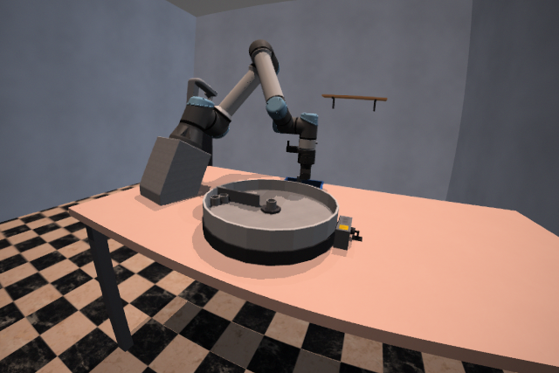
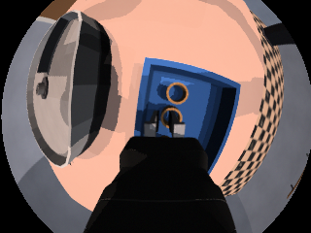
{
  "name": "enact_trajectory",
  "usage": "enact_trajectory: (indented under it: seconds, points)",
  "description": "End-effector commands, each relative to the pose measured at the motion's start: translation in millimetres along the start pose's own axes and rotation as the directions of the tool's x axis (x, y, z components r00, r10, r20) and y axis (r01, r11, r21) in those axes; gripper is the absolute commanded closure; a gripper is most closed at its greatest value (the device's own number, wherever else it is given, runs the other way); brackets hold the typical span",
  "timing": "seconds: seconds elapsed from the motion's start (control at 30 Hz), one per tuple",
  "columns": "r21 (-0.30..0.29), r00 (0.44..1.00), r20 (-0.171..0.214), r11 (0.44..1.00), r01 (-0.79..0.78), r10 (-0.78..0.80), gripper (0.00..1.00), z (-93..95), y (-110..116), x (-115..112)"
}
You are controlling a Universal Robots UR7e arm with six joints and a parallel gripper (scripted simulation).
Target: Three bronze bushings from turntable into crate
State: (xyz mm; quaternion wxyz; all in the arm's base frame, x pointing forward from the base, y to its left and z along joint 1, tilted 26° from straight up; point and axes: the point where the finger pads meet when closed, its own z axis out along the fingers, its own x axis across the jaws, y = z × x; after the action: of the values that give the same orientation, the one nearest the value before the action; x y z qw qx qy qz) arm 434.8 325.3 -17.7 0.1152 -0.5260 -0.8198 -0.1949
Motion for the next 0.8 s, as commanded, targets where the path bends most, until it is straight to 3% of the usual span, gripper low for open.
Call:
enact_trajectory:
  seconds: [0.0,0.77]
  points:
    - [-0.001,1.0,0.0,1.0,0.0,0.0,0.58,-2.8,0.4,-0.1]
    - [-0.001,1.0,0.0,1.0,0.0,0.0,0.58,-12.0,0.1,-0.1]
